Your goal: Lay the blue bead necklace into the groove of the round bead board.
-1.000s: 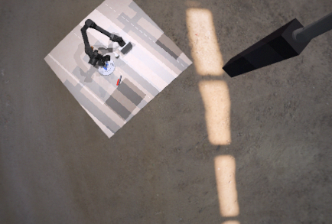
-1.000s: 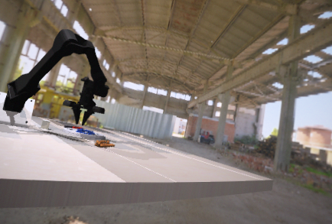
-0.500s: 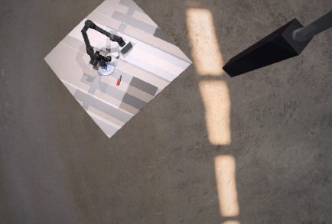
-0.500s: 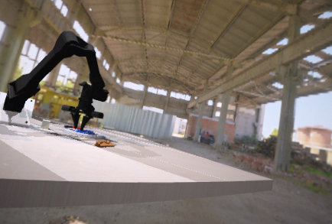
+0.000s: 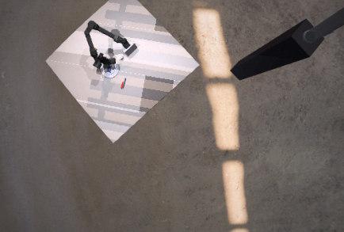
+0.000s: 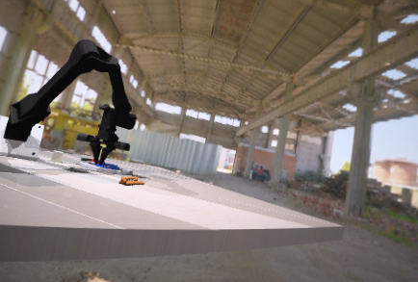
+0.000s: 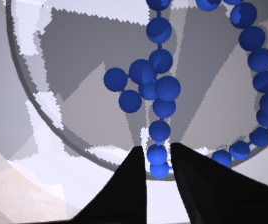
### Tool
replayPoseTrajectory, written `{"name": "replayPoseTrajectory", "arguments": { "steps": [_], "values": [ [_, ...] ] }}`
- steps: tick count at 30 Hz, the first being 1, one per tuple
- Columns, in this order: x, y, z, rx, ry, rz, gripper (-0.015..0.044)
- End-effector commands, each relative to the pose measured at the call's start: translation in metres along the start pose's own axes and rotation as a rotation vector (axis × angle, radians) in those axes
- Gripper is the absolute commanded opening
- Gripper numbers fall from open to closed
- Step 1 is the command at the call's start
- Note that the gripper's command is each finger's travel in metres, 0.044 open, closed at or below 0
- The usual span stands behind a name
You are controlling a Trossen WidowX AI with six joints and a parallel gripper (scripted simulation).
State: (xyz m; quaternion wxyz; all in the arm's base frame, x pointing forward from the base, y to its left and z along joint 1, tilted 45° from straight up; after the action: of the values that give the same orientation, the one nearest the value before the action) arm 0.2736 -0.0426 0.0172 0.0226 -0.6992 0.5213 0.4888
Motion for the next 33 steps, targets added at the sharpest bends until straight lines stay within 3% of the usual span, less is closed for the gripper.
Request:
{"name": "replayPoseTrajectory", "arguments": {
  "steps": [1,33],
  "values": [
    [-0.0003,0.0001,-0.0001,0.001,0.000,0.000,0.0000],
    [-0.0060,0.0013,0.0012,-0.007,0.004,0.001,0.0000]
  ]
}}
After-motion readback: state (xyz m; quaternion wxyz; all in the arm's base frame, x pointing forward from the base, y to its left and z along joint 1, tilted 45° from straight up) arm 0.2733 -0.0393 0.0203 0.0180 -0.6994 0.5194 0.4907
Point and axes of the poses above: the point midway between the two fingers, 35 mm back from their tips, its own x axis out along the fingers, its own z axis across the jaws, y = z × x, the point moved 1 cm from there along -x, back along the fingers, and after that the axes turned 6 degrees about x, right-handed, at the moved point
